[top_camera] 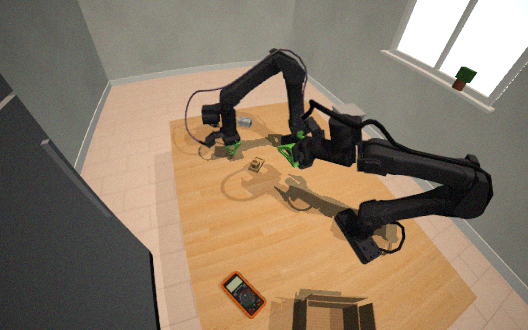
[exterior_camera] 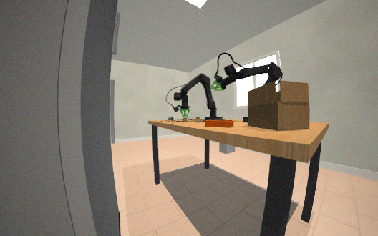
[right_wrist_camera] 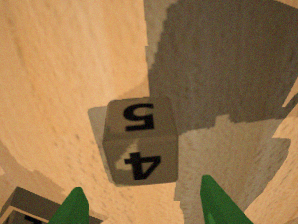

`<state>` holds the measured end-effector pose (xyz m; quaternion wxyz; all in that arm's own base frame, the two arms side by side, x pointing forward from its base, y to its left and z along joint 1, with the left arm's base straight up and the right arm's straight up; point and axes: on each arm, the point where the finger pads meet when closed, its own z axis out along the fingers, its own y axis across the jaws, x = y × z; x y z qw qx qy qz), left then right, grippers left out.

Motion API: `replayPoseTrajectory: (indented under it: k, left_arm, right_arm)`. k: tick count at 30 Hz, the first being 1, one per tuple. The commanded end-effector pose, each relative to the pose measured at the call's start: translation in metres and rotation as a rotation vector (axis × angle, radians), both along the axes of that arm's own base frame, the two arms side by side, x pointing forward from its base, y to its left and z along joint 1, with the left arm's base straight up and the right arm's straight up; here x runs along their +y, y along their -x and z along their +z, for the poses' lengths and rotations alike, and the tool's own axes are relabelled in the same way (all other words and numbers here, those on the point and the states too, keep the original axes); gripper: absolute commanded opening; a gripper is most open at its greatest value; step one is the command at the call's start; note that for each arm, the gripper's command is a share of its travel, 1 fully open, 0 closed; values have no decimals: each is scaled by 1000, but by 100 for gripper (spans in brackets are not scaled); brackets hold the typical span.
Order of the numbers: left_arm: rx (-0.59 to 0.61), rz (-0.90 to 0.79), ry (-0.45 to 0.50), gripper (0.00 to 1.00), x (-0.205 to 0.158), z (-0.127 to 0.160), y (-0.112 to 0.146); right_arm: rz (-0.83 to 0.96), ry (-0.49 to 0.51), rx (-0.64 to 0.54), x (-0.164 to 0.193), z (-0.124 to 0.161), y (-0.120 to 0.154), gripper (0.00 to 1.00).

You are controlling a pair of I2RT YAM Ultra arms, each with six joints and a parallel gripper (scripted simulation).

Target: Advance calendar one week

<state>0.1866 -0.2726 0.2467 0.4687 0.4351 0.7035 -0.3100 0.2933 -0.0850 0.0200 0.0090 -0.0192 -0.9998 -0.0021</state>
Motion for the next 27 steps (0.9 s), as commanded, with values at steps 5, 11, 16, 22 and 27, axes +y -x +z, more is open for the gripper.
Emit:
replayPoseTrajectory:
  k: [5, 11, 16, 22, 27]
  left_arm:
    - [-45, -8, 50, 100, 0, 19, -1]
    - [-45, -8, 50, 100, 0, 19, -1]
    - [-45, -8, 50, 100, 0, 19, -1]
    - [-45, -8, 50, 100, 0, 19, -1]
    - [-45, -8, 50, 100, 0, 19, -1]
  right_arm:
    - [-8, 8, -28, -5, -10, -15, 55]
    - [-8, 7, -27, -5, -16, -14, 55]
    - [-8, 4, -18, -4, -26, -11, 55]
    - [-8, 10, -37, -5, -24, -17, 47]
    - [-8, 10, -36, -4, -23, -13, 43]
